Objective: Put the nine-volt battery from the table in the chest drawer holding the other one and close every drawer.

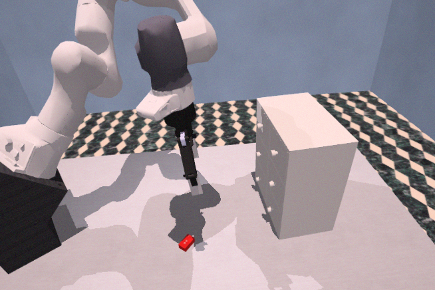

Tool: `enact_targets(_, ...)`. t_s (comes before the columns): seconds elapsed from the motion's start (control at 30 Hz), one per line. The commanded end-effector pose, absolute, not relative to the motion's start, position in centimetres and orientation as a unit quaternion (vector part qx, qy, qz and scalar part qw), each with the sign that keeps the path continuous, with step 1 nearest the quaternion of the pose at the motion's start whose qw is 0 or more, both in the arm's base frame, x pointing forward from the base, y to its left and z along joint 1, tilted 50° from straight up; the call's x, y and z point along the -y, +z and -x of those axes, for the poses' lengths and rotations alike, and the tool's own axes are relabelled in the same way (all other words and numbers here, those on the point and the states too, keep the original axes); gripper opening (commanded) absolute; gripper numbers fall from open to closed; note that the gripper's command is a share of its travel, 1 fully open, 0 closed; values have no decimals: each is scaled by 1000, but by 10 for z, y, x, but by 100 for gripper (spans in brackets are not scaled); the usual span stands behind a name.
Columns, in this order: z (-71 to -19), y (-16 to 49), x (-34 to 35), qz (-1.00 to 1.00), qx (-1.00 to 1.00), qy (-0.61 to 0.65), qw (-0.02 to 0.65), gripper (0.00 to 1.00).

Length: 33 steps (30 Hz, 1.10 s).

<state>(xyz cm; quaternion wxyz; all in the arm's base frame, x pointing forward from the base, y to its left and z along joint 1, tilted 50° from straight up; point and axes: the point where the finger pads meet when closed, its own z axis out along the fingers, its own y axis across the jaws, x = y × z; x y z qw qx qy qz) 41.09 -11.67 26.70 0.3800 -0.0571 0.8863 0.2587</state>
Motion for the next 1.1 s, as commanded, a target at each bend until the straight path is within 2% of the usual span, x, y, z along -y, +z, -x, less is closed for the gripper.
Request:
enact_targets(0.0,-413,267,119,63,-884,252,388,100)
enact_targets(1.07,-424,268,115,53,-869,255,421,100)
